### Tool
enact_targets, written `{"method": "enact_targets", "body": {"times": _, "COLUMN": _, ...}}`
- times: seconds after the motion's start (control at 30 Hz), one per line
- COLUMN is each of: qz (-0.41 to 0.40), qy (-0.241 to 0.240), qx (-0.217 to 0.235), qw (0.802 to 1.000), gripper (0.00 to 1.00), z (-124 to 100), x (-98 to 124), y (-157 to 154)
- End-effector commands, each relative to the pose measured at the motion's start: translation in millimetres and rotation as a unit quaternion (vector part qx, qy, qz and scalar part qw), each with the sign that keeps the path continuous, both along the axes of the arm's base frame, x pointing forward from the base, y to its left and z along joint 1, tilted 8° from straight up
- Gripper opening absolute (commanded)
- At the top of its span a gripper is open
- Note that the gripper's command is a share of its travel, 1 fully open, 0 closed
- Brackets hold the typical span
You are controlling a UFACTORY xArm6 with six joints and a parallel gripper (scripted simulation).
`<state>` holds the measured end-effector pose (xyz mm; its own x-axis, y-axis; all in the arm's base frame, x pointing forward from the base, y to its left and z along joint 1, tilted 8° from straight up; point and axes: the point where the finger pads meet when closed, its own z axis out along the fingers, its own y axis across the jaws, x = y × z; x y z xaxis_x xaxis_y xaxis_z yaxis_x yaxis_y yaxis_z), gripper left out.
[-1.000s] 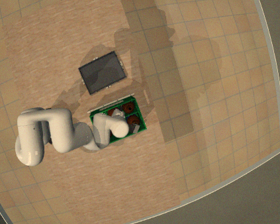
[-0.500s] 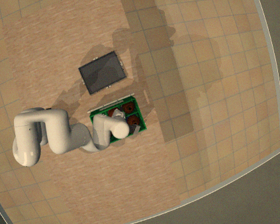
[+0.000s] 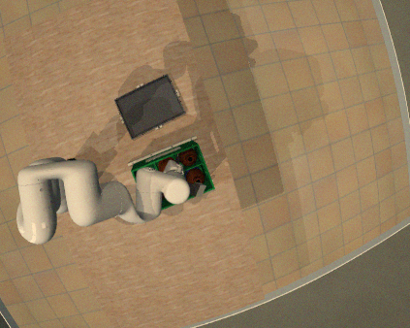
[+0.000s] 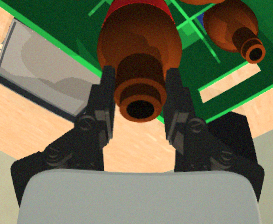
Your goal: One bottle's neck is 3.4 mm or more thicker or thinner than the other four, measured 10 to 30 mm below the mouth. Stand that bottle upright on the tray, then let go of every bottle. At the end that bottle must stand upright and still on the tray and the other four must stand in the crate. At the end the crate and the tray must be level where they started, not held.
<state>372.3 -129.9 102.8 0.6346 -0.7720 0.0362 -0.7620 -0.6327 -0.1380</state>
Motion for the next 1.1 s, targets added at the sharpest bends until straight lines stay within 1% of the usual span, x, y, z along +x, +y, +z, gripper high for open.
{"method": "enact_targets", "body": {"times": 0.0, "qz": 0.000, "qy": -0.002, "qx": -0.001, "qw": 1.000, "gripper": 0.00, "z": 2.2, "x": 1.1, "y": -0.6}}
{"method": "enact_targets", "body": {"times": 0.67, "qz": 0.000, "qy": -0.002, "qx": -0.001, "qw": 1.000, "gripper": 0.00, "z": 2.6, "x": 1.1, "y": -0.6}}
{"method": "enact_targets", "body": {"times": 1.07, "qz": 0.000, "qy": -0.002, "qx": -0.001, "qw": 1.000, "gripper": 0.00, "z": 6.9, "x": 0.5, "y": -0.9}}
